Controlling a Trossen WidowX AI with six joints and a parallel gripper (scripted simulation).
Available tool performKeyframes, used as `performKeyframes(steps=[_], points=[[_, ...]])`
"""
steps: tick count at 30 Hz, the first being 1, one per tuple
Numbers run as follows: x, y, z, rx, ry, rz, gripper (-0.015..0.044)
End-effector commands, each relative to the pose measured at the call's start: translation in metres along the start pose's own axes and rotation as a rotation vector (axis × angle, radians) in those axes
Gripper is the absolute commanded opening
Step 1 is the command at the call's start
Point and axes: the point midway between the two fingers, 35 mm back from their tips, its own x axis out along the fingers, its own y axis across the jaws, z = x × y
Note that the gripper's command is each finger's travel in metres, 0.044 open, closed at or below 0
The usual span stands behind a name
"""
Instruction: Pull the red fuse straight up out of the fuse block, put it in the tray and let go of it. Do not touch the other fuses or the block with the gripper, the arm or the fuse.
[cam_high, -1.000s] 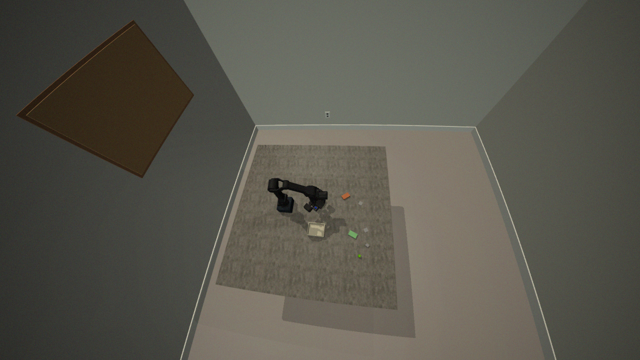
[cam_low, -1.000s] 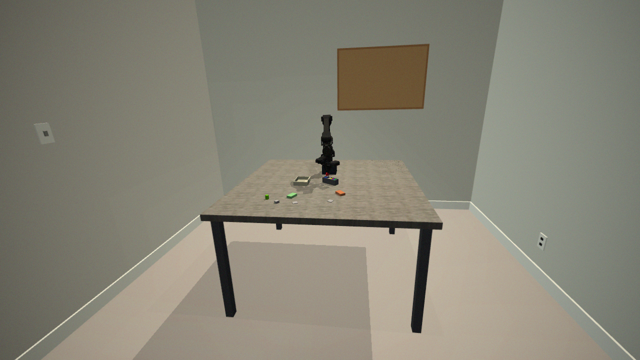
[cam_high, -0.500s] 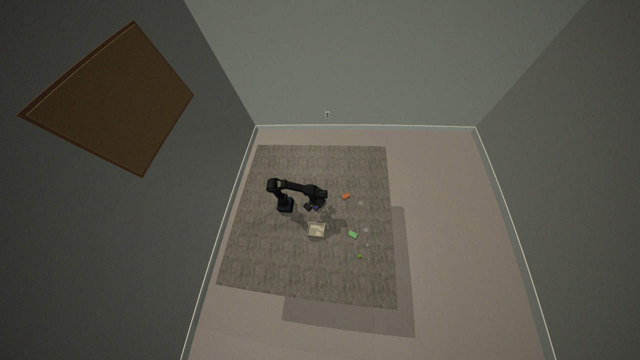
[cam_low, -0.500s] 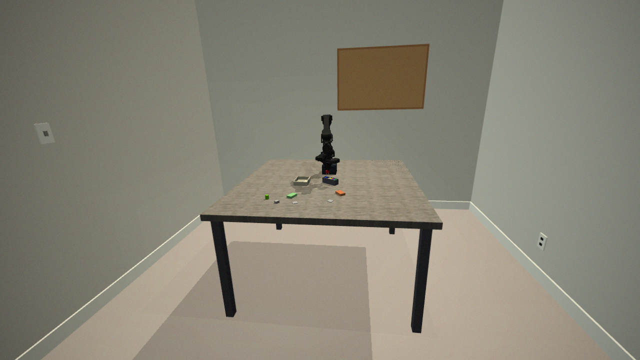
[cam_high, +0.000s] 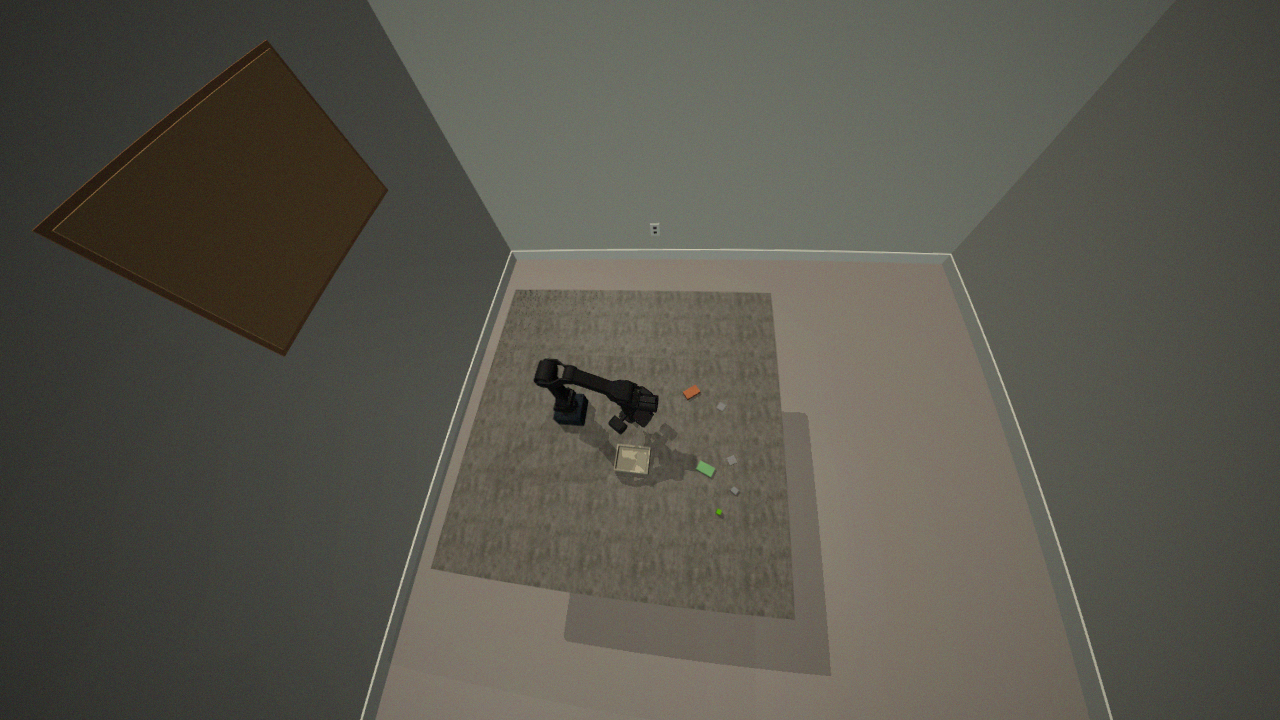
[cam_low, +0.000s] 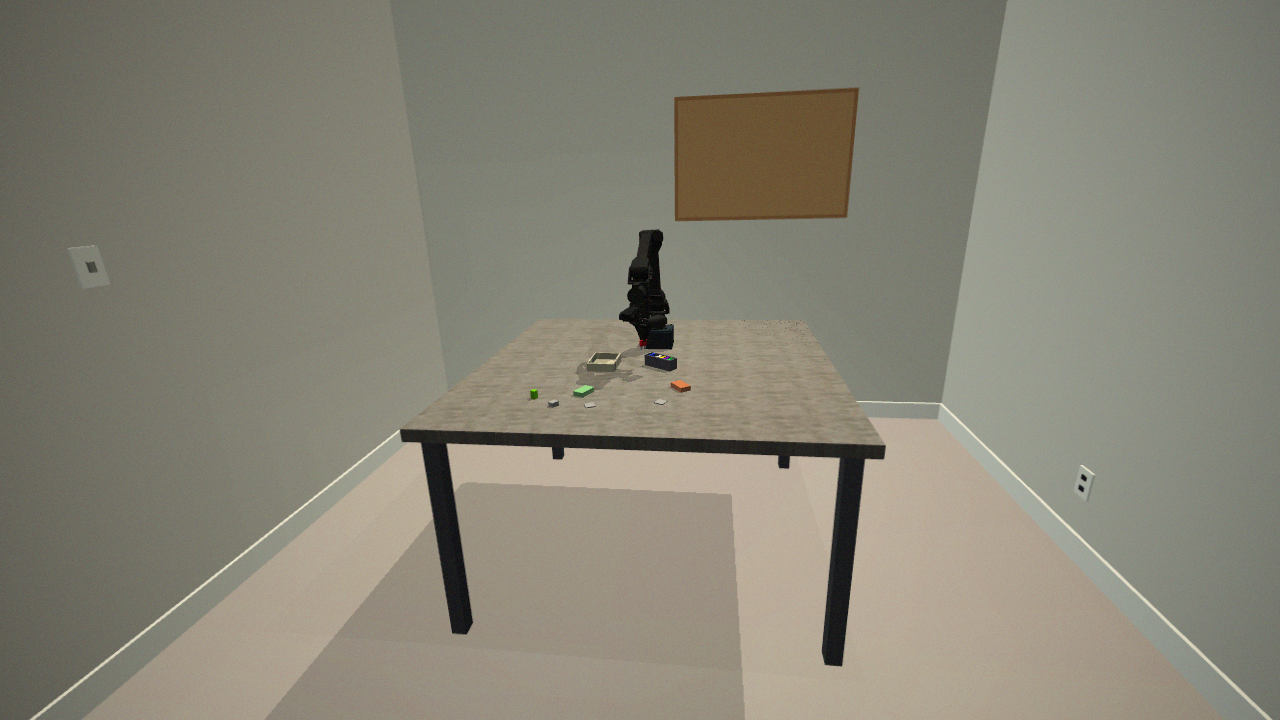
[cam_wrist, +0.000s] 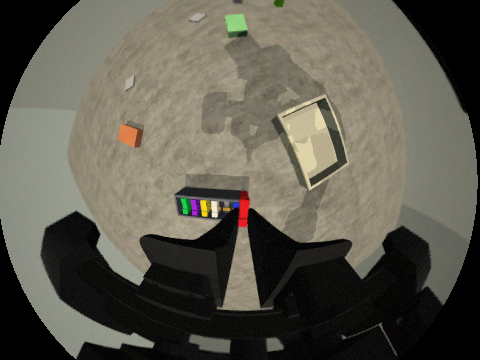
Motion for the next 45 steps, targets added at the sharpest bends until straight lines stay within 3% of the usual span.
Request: performKeyframes(steps=[1, 25, 45], points=[[0.000, -0.012, 0.015, -0.003, -0.002, -0.005, 0.0000], [-0.001, -0.121, 0.085, -0.003, -0.008, -0.019, 0.0000], [0.026, -0.122, 0.086, -0.003, -0.008, -0.019, 0.0000]])
